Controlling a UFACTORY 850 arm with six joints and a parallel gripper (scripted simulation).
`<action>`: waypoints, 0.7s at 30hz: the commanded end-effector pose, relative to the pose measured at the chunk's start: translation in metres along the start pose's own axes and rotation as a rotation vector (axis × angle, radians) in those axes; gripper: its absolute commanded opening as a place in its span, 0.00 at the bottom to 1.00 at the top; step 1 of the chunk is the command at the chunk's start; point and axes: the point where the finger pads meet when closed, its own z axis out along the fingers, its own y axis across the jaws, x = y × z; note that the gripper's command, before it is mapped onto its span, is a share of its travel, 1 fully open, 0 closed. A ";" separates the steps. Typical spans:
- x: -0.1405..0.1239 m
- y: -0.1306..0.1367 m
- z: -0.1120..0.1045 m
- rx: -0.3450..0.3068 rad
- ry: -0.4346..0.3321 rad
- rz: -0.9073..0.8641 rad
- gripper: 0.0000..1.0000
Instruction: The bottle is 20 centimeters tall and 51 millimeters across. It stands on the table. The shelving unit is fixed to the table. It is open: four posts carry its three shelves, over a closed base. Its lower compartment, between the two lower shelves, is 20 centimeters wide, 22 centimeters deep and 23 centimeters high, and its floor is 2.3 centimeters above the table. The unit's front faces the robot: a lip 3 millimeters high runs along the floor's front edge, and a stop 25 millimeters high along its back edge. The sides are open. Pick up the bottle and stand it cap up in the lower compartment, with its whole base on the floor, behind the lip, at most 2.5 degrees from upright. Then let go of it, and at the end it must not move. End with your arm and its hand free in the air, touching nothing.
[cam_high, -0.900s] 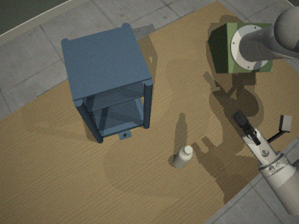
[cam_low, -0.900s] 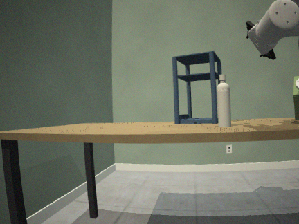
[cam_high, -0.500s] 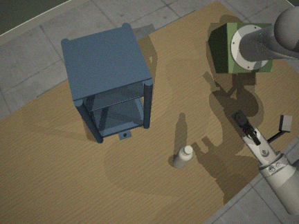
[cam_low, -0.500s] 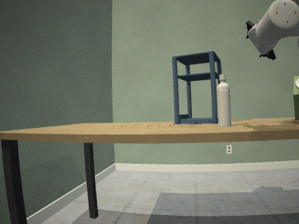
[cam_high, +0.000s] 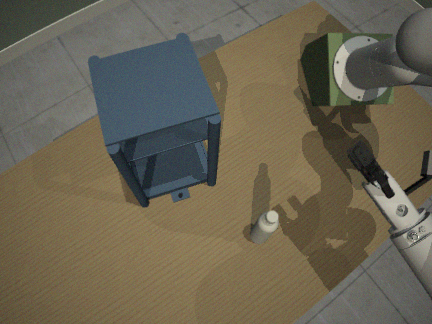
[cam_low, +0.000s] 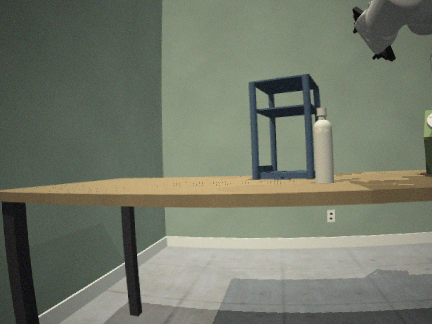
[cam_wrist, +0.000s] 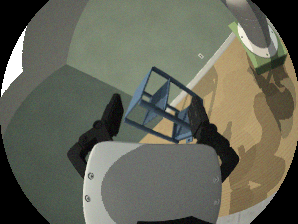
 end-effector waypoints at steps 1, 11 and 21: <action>0.015 -0.024 0.000 -0.003 -0.003 -0.001 1.00; 0.015 -0.024 0.001 -0.004 -0.002 0.000 1.00; 0.017 -0.020 0.004 -0.035 0.020 0.011 1.00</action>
